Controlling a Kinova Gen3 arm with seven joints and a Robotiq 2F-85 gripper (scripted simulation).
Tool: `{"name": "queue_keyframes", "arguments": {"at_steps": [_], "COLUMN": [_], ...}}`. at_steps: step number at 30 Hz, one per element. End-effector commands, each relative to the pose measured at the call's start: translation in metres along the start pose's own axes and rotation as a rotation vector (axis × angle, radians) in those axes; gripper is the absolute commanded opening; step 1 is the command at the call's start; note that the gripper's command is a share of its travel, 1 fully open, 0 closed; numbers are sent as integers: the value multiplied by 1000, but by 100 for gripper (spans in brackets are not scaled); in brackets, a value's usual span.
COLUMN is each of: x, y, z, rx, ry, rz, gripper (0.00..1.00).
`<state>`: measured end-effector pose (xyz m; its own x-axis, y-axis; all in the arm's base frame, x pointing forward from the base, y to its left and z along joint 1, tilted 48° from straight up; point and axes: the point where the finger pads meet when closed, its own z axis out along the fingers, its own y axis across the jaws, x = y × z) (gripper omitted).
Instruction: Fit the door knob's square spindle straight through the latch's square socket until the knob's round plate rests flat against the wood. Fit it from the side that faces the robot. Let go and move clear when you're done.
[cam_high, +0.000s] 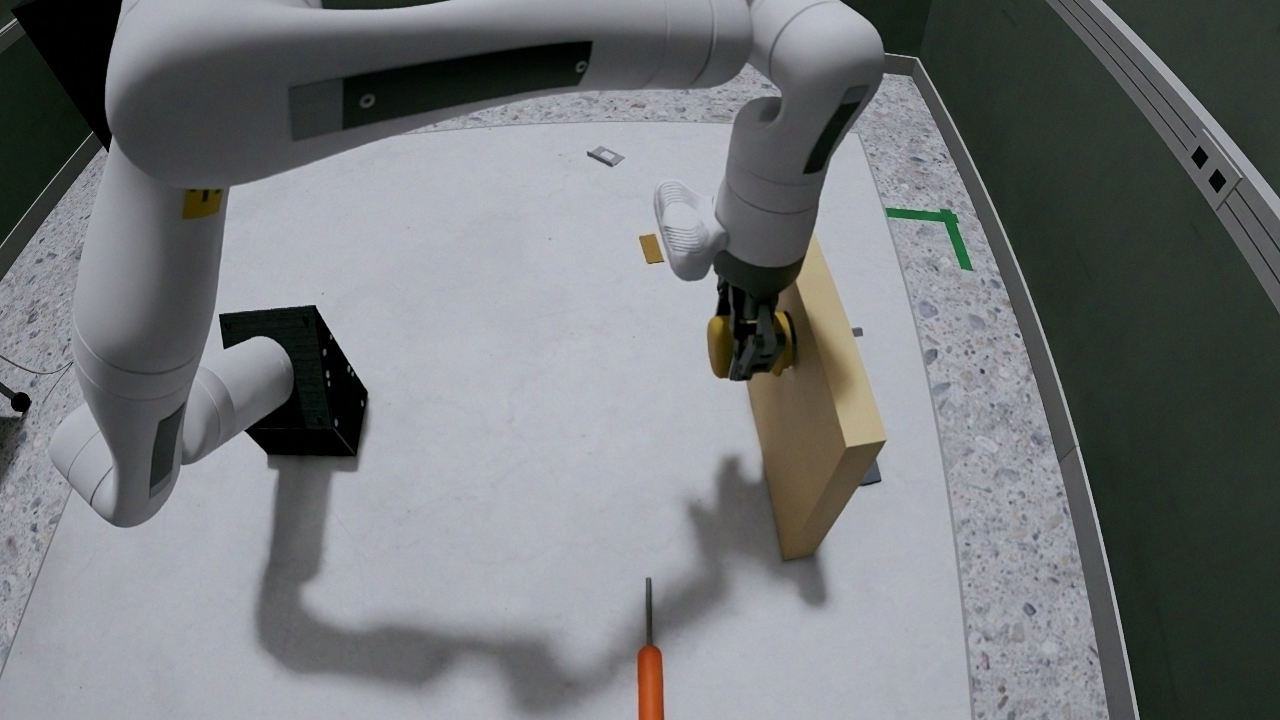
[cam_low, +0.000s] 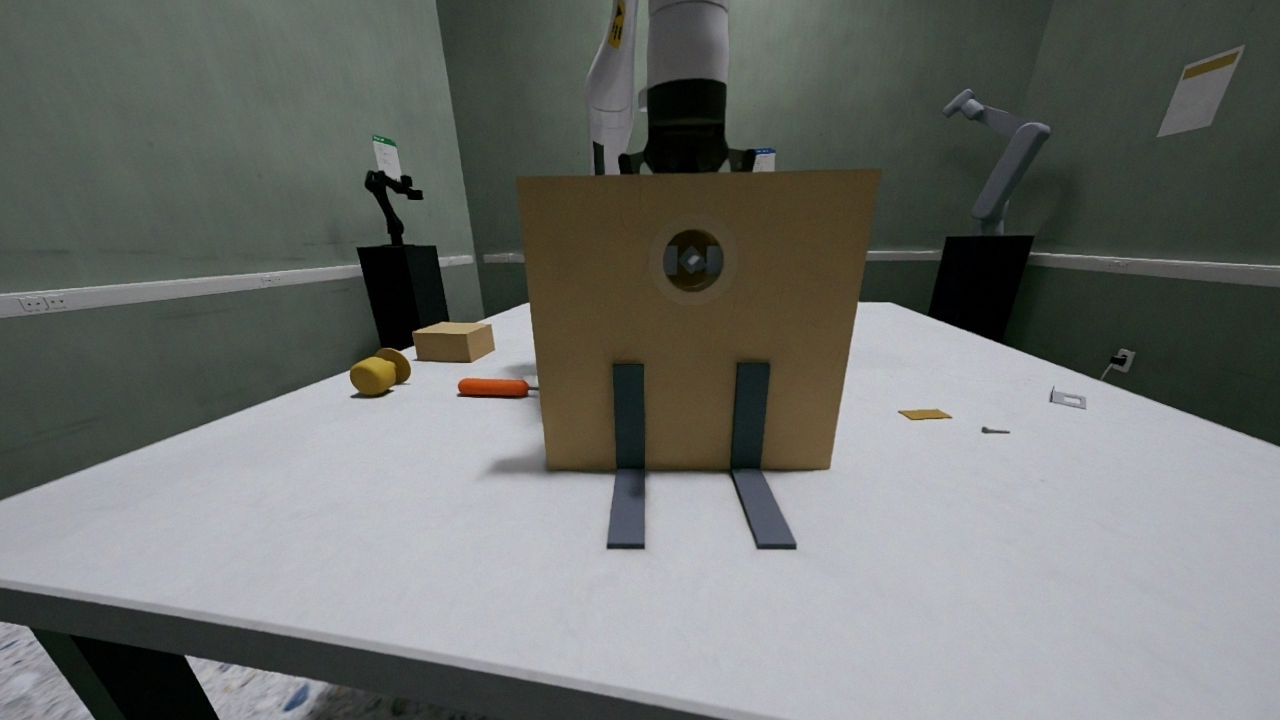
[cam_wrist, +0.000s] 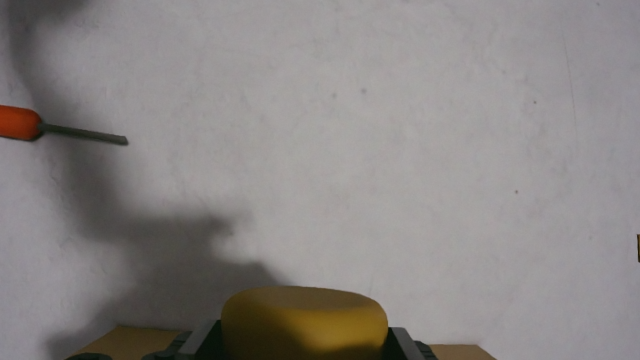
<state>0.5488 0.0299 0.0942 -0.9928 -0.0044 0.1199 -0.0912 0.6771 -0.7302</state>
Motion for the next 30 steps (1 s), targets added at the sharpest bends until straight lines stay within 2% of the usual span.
{"name": "queue_keyframes", "arguments": {"at_steps": [1,30], "x": [-1,-6], "y": [0,0], "z": [-1,-2], "rx": [-1,-1], "ry": [-2,-3], "rz": [0,0], "gripper": [63,63]}}
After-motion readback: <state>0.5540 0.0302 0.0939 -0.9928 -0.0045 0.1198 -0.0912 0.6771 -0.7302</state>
